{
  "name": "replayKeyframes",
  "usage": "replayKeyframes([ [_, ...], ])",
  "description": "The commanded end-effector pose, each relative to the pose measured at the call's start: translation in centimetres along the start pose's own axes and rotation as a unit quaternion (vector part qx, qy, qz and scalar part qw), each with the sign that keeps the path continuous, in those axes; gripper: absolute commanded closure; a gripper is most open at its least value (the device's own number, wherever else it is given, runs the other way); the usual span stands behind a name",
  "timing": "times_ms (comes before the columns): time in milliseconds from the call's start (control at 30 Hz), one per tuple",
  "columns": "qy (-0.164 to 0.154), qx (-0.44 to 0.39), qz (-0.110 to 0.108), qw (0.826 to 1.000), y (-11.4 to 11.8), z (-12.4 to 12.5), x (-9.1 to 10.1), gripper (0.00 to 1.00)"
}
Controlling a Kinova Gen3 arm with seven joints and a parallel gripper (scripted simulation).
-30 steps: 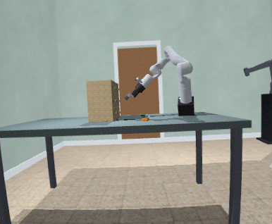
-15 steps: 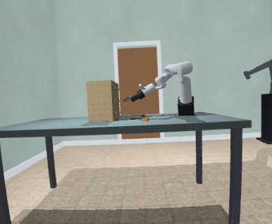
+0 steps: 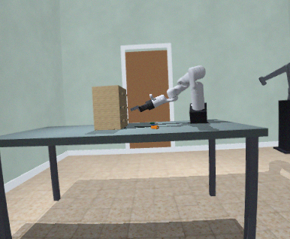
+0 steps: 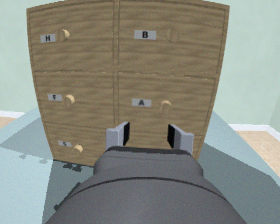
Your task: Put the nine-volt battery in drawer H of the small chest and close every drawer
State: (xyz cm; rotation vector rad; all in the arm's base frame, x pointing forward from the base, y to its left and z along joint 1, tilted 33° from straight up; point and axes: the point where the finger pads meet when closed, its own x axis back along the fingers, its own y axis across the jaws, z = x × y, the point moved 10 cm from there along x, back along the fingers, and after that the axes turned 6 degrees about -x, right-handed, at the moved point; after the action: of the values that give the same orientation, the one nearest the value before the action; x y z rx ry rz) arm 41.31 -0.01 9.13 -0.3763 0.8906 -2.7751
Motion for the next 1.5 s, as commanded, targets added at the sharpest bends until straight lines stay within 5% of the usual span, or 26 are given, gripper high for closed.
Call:
replayKeyframes([
  [0,0.004,-0.009,0.0,1.0,0.0,-0.6,-0.1,0.0],
  [767,0.012,-0.009,0.0,1.0,0.0,-1.2,-0.4,0.0],
  [1467,0.012,-0.009,0.0,1.0,0.7,-8.2,-3.1,0.0],
])
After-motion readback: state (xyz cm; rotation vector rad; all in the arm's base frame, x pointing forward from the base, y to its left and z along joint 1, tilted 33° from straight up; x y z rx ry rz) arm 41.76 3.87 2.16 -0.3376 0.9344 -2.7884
